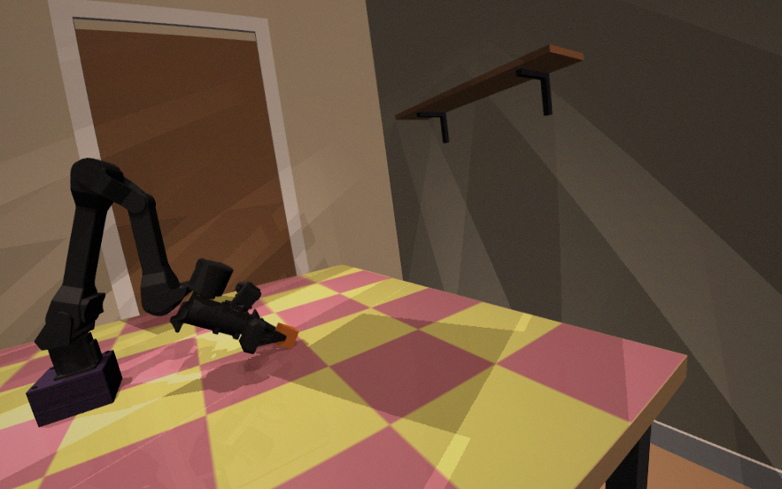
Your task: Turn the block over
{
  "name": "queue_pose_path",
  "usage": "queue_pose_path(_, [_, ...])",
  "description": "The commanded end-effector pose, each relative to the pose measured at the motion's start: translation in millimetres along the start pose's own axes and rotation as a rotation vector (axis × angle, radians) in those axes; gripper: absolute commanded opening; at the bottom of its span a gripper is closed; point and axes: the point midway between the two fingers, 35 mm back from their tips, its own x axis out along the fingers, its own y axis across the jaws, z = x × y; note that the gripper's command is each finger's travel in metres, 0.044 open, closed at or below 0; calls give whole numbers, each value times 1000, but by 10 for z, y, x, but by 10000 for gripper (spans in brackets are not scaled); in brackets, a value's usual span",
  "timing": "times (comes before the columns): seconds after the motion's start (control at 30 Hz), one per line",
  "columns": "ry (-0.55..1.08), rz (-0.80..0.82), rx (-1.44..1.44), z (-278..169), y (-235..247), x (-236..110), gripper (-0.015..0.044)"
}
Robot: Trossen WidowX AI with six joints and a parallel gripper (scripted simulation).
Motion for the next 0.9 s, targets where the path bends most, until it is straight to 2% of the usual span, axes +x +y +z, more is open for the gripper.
queue_pose_path(0.0, [-40,6,3,-53,25,-56,0])
queue_pose_path(0.27, [-100,7,1,-42,35,-111,0])
queue_pose_path(0.7, [-103,7,1,-40,35,-112,0])
queue_pose_path(0.87, [-103,7,1,-40,35,-112,131])
